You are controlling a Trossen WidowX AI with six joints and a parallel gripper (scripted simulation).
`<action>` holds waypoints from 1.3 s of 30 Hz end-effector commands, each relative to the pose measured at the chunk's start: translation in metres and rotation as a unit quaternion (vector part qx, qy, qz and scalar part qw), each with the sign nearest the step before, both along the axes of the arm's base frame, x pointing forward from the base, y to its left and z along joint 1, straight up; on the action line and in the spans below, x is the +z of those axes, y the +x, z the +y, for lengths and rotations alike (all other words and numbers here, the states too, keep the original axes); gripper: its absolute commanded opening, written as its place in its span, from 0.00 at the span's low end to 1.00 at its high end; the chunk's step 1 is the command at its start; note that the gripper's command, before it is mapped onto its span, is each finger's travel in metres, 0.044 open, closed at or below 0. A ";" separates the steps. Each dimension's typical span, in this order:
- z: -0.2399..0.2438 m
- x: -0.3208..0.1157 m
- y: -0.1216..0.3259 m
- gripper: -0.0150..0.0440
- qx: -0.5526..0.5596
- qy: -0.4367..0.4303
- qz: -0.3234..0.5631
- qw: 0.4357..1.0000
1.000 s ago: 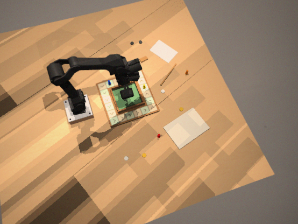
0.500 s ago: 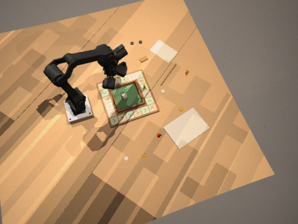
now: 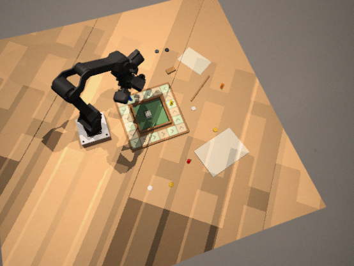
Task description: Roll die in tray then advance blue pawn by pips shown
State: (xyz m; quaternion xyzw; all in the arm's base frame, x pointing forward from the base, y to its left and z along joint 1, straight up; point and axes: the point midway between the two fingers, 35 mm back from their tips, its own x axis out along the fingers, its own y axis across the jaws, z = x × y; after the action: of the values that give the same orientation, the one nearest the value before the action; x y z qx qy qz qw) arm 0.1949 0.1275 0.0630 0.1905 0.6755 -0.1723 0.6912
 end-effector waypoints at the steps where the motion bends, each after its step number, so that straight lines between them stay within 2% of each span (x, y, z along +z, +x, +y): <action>1: -0.001 -0.010 -0.001 0.59 -0.004 -0.005 0.003 1.000; 31: -0.001 -0.051 0.000 0.59 -0.004 -0.005 0.004 1.000; 37: -0.001 -0.051 0.000 0.33 -0.004 -0.005 0.004 1.000; 39: -0.001 -0.051 0.000 0.30 -0.004 -0.005 0.004 1.000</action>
State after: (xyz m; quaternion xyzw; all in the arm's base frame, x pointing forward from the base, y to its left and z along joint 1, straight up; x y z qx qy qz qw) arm 0.1948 0.1272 0.0124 0.1891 0.6778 -0.1769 0.6881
